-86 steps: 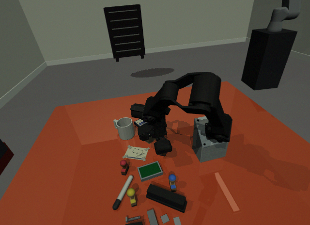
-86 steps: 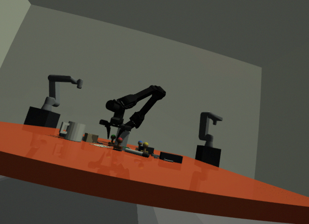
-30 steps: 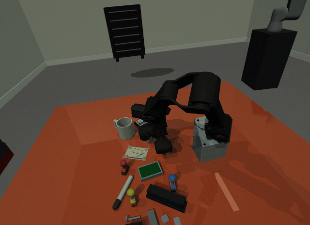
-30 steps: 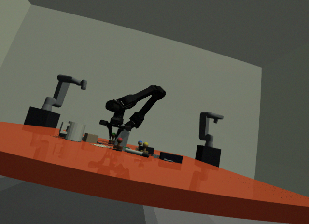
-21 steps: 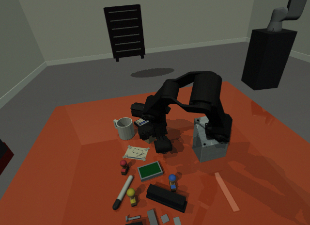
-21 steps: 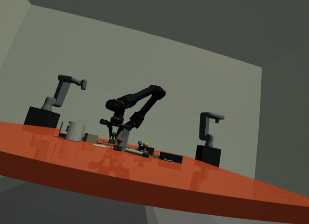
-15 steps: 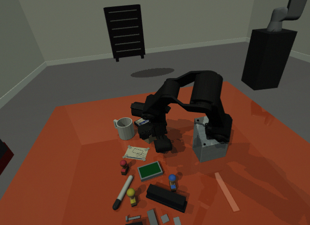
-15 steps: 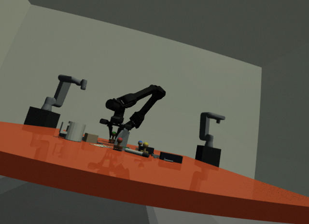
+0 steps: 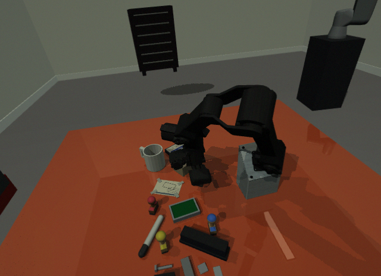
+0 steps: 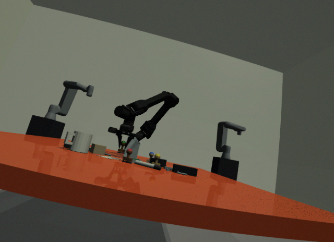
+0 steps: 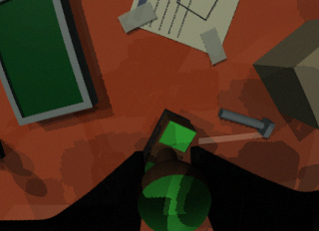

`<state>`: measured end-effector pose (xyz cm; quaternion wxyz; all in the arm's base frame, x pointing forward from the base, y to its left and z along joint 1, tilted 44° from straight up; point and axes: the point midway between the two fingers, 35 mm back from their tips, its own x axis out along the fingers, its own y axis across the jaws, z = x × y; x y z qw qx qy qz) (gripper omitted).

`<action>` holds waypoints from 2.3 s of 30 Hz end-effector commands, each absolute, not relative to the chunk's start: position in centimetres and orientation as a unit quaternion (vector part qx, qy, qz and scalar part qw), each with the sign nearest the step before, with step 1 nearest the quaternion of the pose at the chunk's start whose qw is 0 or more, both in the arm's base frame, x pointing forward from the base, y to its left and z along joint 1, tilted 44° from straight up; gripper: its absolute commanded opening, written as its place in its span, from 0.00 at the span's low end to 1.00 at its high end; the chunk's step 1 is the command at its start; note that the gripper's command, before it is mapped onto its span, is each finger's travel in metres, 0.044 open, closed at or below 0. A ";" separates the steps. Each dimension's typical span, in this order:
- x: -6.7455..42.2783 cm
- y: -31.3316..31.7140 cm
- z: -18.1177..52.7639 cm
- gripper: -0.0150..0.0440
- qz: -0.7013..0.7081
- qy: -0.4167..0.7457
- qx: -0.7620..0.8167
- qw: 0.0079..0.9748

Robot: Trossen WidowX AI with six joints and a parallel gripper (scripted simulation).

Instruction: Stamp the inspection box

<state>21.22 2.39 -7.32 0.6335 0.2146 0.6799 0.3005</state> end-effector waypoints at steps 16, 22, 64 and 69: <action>21.5 1.7 -6.6 0.25 0.300 0.679 0.211 0.636; 21.5 1.5 -6.4 0.25 0.300 0.679 0.211 0.636; 21.6 0.1 -4.8 0.25 0.300 0.679 0.210 0.636; 21.6 0.0 -4.7 0.25 0.300 0.679 0.210 0.636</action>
